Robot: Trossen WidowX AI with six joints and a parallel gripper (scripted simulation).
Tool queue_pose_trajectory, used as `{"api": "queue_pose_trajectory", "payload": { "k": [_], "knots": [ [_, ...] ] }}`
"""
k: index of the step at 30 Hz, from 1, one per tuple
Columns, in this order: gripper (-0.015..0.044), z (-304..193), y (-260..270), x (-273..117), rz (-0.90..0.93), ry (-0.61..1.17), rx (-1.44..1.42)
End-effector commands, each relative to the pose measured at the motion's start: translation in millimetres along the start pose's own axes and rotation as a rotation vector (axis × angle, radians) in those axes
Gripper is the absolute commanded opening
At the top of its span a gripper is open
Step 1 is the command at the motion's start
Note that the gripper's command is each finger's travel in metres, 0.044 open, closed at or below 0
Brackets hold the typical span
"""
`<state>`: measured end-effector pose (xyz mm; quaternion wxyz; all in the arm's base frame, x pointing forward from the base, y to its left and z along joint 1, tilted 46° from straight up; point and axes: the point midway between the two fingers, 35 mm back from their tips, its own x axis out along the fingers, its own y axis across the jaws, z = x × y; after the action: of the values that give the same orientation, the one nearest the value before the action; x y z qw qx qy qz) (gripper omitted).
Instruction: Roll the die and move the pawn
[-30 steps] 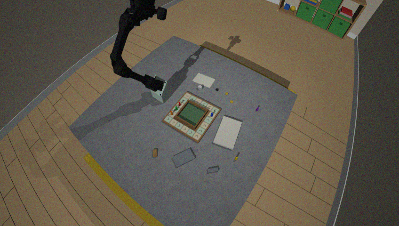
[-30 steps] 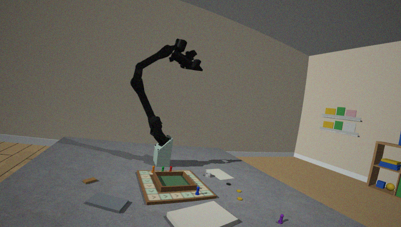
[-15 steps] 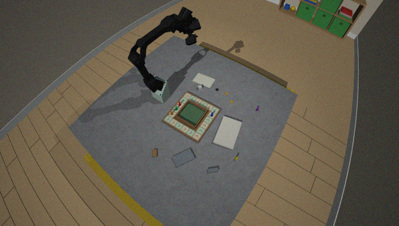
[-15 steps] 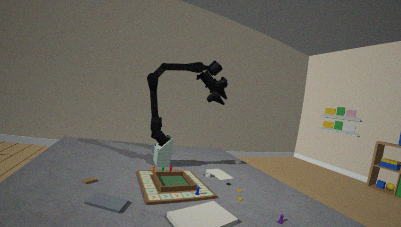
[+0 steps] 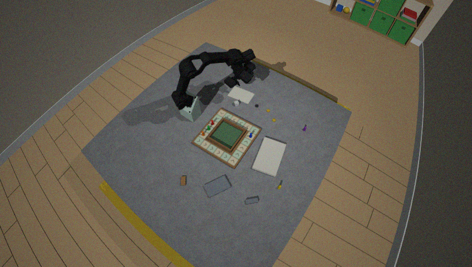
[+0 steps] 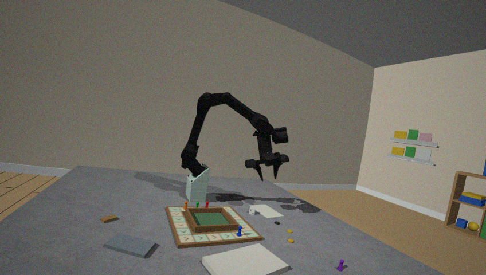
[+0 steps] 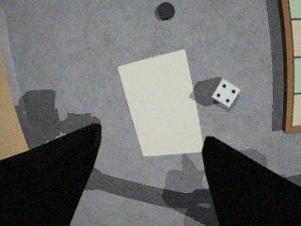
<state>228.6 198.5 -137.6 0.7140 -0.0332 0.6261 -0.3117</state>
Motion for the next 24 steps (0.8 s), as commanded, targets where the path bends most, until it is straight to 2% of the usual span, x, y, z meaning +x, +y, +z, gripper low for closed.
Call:
{"api": "queue_pose_trajectory", "payload": {
  "k": [1, 4, 24],
  "knots": [
    [0.0275, 6.0, -44.6, 56.9, -0.181, -0.015, 0.194],
    [0.0275, 5.6, -72.7, 85.4, -0.282, -0.032, 0.302],
    [0.0275, 4.6, -78.0, 106.5, -0.290, -0.035, 0.310]
  ]
}}
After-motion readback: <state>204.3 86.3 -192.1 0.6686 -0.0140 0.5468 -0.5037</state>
